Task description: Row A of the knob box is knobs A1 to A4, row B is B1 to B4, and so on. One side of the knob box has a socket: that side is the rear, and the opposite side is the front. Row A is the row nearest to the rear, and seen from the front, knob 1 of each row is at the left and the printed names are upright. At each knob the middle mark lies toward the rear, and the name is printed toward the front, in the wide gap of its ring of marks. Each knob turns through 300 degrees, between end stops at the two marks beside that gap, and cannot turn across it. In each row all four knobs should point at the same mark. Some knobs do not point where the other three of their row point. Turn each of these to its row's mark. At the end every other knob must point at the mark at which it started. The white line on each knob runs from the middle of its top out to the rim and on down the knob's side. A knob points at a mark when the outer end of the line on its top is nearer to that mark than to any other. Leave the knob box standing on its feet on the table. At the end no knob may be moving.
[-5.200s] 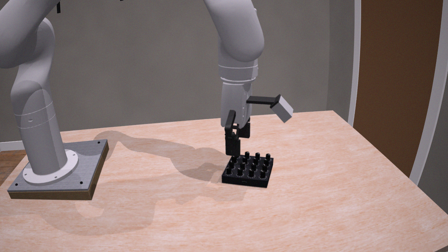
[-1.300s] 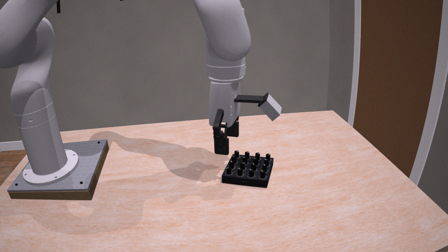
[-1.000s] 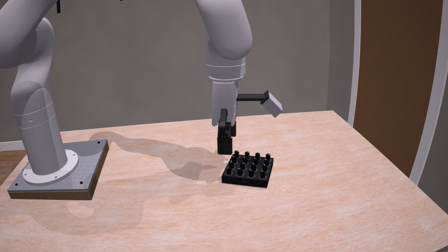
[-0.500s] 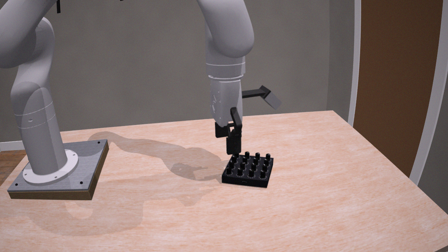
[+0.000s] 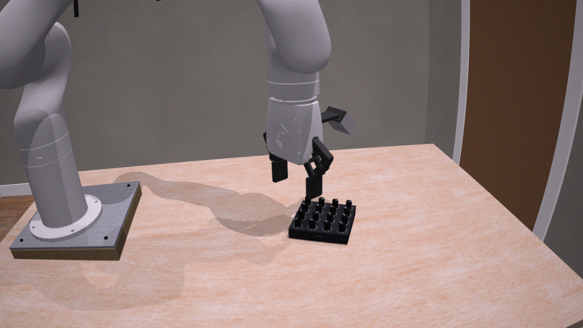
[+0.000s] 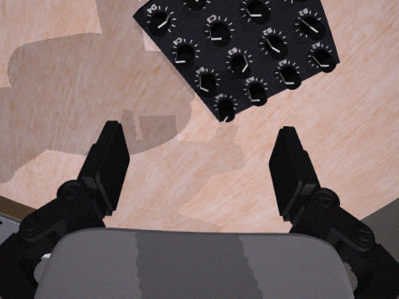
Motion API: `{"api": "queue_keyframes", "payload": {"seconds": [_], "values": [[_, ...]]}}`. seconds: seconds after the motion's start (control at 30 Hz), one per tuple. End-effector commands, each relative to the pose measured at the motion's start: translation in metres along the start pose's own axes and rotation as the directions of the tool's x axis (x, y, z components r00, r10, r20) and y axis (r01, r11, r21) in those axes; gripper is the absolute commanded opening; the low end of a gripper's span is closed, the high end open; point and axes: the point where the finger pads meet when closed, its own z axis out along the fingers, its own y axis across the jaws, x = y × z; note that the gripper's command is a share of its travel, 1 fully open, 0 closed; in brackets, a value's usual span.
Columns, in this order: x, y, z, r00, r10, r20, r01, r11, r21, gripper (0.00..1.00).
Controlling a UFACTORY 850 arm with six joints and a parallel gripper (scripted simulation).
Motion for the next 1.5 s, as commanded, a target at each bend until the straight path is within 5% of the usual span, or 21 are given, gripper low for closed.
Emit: {"api": "queue_keyframes", "payload": {"seconds": [0.0,0.33,0.9,0.93,1.4,1.47], "values": [[0.0,0.002,-0.002,0.988,-0.152,-0.017,0.152,0.988,0.026,1.0],[-0.002,0.005,-0.003,0.931,-0.364,-0.023,0.365,0.931,0.021,1.0],[-0.006,0.01,-0.006,0.678,-0.734,-0.029,0.735,0.678,0.009,1.0],[-0.007,0.011,-0.006,0.619,-0.785,-0.03,0.786,0.619,0.007,1.0],[-0.01,0.015,-0.009,0.289,-0.957,-0.03,0.957,0.29,-0.004,1.0],[-0.01,0.015,-0.009,0.289,-0.957,-0.03,0.957,0.29,-0.004,1.0]]}}
